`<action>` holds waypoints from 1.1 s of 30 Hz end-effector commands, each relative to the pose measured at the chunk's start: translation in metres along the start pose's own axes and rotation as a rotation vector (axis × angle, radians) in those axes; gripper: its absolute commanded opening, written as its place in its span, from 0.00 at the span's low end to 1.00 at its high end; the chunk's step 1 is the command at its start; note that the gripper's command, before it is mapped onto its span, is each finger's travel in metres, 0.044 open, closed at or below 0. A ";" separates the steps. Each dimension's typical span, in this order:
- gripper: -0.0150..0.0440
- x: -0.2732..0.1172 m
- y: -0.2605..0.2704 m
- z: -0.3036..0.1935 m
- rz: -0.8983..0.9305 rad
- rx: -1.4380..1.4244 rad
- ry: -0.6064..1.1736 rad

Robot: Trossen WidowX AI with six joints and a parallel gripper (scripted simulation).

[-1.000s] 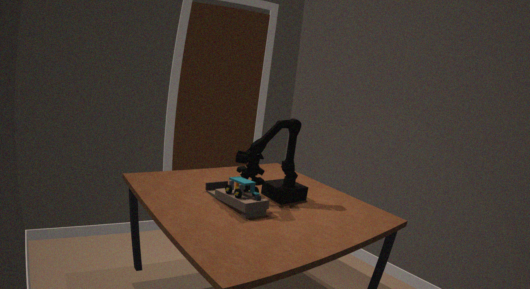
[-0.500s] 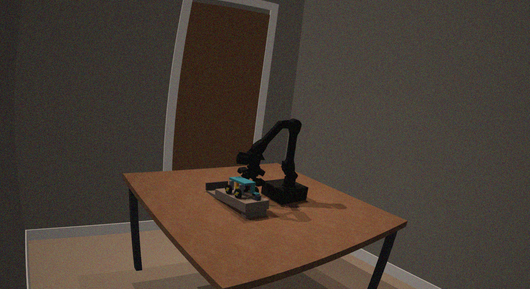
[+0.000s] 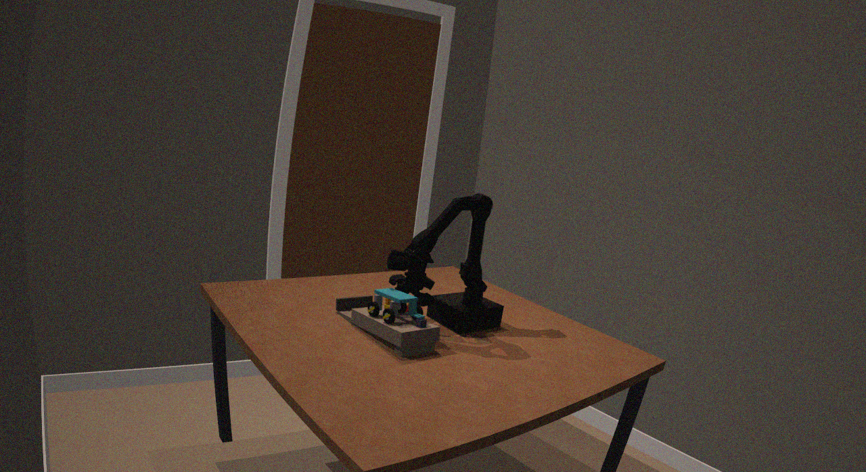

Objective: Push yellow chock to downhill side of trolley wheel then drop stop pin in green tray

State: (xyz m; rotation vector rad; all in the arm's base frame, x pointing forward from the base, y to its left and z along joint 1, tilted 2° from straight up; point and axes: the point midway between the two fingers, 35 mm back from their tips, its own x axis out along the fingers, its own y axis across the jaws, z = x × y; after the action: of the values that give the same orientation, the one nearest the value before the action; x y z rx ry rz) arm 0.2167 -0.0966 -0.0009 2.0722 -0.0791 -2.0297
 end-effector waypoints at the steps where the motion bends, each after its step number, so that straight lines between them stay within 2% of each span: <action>1: 0.58 0.002 -0.002 0.001 0.002 0.002 -0.005; 33: 0.58 0.010 -0.017 0.001 0.001 0.002 -0.005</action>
State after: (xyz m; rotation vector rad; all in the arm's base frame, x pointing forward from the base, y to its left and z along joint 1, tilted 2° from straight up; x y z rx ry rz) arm 0.2156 -0.0826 -0.0123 2.0732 -0.0775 -2.0297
